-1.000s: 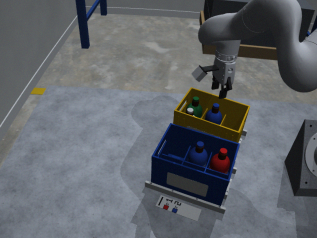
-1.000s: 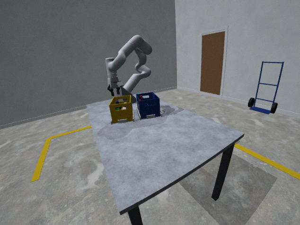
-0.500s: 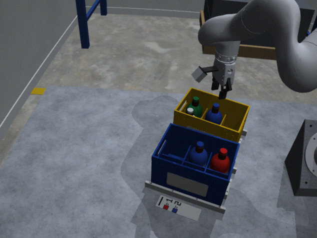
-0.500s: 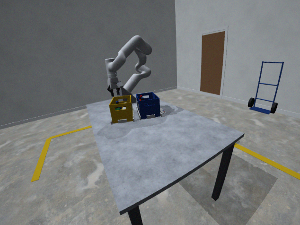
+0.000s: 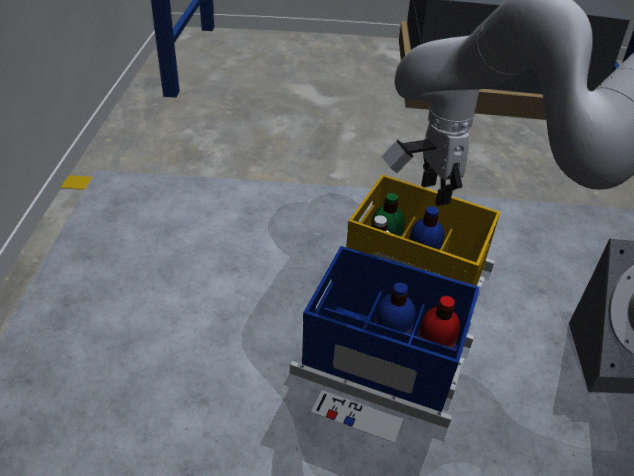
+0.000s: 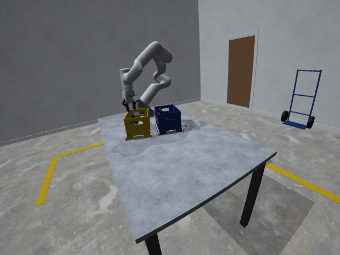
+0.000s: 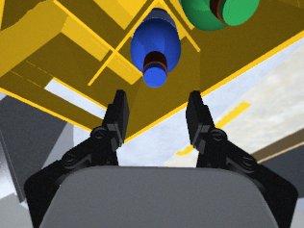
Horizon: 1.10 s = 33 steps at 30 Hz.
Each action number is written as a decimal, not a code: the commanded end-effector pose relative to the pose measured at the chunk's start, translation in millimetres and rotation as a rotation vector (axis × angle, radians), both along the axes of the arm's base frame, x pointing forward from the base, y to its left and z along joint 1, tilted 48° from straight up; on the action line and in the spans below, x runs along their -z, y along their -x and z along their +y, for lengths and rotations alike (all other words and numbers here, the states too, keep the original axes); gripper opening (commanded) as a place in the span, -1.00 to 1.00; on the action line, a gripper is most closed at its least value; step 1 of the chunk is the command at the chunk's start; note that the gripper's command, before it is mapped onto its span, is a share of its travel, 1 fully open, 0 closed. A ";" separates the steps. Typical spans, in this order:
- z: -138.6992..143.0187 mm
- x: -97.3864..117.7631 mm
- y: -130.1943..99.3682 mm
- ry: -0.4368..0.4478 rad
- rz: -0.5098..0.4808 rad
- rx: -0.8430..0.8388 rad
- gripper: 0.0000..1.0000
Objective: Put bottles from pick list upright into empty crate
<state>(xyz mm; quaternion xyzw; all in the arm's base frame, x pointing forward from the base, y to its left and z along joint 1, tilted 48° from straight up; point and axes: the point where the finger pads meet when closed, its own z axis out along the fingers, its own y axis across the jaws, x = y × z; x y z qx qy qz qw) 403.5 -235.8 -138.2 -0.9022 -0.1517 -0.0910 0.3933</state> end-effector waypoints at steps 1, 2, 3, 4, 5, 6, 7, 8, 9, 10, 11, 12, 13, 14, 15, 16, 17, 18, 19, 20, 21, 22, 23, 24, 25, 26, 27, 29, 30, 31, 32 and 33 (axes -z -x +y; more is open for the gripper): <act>3.3 3.6 -0.9 0.002 -0.001 0.001 0.29; 4.3 4.5 -1.0 0.002 -0.001 0.001 0.29; 5.3 5.4 -1.0 0.002 -0.001 0.001 0.29; 6.3 6.3 -1.1 0.002 -0.001 0.001 0.29; 7.3 7.2 -1.2 0.002 -0.001 0.001 0.29; 8.2 8.1 -1.2 0.001 -0.001 0.001 0.29; 9.2 9.0 -1.3 0.001 -0.001 0.001 0.29; 9.2 9.0 -1.3 0.001 -0.001 0.001 0.29; 9.2 9.0 -1.3 0.001 -0.001 0.001 0.29; 10.1 9.9 -1.3 0.001 -0.001 0.001 0.29; 11.1 10.8 -1.4 0.001 -0.001 0.001 0.29; 12.1 11.6 -1.5 0.001 -0.001 0.001 0.29; 13.2 12.6 -1.5 0.001 -0.001 0.001 0.29; 14.1 13.5 -1.6 0.001 -0.001 0.001 0.29; 15.1 14.4 -1.7 0.001 -0.001 0.001 0.29; 16.1 15.3 -1.7 0.001 -0.001 0.001 0.29; 17.1 16.2 -1.8 0.001 -0.001 0.001 0.29; 18.1 17.1 -1.8 0.001 -0.001 0.001 0.29; 19.1 18.0 -1.9 0.001 -0.001 0.001 0.29; 20.0 18.9 -2.0 0.001 -0.001 0.001 0.29; 21.0 19.8 -2.0 0.001 -0.001 0.001 0.29; 22.0 20.7 -2.1 0.001 -0.001 0.001 0.29; 23.0 21.6 -2.2 0.001 -0.001 0.001 0.29; 24.0 22.5 -2.2 0.001 -0.001 0.001 0.29; 24.0 22.5 -2.2 0.001 -0.001 0.001 0.29; 24.0 22.5 -2.2 0.001 -0.001 0.001 0.29; 24.9 23.4 -2.3 0.001 -0.001 0.001 0.29; 26.9 25.2 -2.4 0.001 -0.001 0.001 0.29; 27.9 26.1 -2.5 0.001 -0.001 0.001 0.29; 28.9 27.0 -2.5 0.001 -0.001 0.001 0.29; 29.9 27.9 -2.6 0.001 -0.001 0.001 0.29; 30.9 28.8 -2.6 0.001 -0.001 0.001 0.29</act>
